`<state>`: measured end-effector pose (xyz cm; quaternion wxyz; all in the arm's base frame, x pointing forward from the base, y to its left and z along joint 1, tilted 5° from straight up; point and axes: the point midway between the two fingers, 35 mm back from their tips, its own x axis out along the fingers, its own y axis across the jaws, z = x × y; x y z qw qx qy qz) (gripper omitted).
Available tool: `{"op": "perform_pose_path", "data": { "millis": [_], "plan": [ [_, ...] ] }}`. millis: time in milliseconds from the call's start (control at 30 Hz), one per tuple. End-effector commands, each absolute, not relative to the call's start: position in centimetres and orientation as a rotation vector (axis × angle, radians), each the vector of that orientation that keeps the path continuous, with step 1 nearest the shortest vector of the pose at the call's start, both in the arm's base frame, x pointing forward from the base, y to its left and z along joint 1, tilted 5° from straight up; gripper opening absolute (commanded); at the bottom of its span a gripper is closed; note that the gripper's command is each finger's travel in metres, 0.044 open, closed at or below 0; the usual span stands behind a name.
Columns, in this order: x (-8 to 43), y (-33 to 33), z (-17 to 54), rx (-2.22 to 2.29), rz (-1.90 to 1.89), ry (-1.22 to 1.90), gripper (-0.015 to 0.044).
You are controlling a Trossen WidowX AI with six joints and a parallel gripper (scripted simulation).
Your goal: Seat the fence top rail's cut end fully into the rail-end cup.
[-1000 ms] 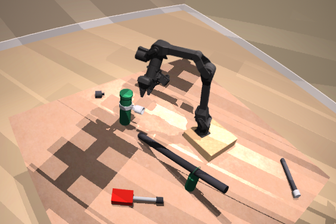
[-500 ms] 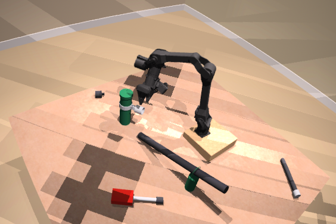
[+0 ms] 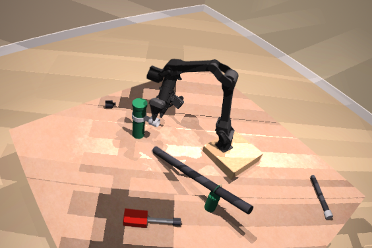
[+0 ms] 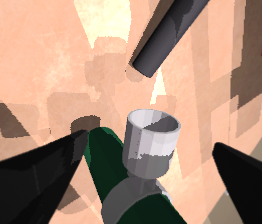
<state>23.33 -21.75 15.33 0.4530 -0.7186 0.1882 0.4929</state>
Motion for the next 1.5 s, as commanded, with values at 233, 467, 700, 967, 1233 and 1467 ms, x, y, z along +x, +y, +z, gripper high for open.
{"op": "perform_pose_path", "data": {
  "millis": [233,467,700,967,1233,1467],
  "plan": [
    [24.1,-21.4,13.5,-1.768,1.225,0.466,0.044],
    [24.6,-21.1,12.5,-1.769,1.227,0.465,0.044],
    [25.0,-20.8,11.5,-1.77,1.229,0.463,0.044],
    [25.2,-20.6,11.0,-1.77,1.23,0.463,0.0361],
    [25.2,-20.6,11.0,-1.77,1.23,0.463,0.0151],
    [25.3,-20.6,11.0,-1.767,1.224,0.469,0.0026]
  ]
}}
